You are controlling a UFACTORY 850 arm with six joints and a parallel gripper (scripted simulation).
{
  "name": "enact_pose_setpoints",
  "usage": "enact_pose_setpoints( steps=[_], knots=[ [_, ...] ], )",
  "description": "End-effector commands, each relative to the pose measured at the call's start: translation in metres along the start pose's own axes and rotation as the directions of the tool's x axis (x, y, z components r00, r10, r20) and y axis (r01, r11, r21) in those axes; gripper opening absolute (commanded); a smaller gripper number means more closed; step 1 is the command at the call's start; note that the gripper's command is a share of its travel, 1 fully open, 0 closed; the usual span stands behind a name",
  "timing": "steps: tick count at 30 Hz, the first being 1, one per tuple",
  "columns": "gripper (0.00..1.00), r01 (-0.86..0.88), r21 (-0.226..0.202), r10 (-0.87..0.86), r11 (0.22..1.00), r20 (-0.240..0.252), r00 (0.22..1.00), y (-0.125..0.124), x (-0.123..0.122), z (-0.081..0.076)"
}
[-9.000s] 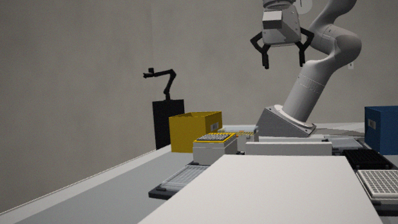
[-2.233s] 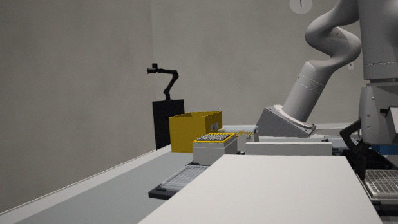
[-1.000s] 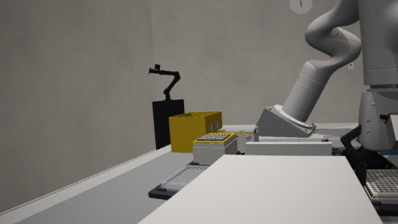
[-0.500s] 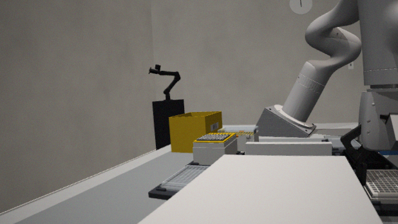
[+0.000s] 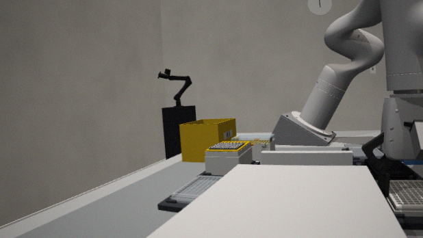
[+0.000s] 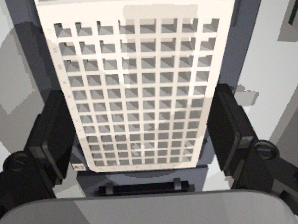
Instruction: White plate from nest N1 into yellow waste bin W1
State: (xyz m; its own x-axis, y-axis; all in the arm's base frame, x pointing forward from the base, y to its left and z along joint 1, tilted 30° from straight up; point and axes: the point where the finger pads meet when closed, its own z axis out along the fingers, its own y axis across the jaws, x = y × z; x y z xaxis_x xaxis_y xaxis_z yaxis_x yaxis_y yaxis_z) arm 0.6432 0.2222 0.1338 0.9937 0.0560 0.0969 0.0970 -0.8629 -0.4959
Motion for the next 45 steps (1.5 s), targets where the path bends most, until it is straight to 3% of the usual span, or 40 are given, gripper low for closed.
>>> enact_pose_setpoints(
  steps=[1,15,45],
  knots=[
    [0.0,0.0,0.0,0.0,1.0,-0.002,1.0,0.0,0.001,-0.001],
    [0.0,0.0,0.0,0.0,1.0,-0.002,1.0,0.0,0.001,-0.001],
    [0.0,0.0,0.0,0.0,1.0,-0.002,1.0,0.0,0.001,-0.02]
  ],
)
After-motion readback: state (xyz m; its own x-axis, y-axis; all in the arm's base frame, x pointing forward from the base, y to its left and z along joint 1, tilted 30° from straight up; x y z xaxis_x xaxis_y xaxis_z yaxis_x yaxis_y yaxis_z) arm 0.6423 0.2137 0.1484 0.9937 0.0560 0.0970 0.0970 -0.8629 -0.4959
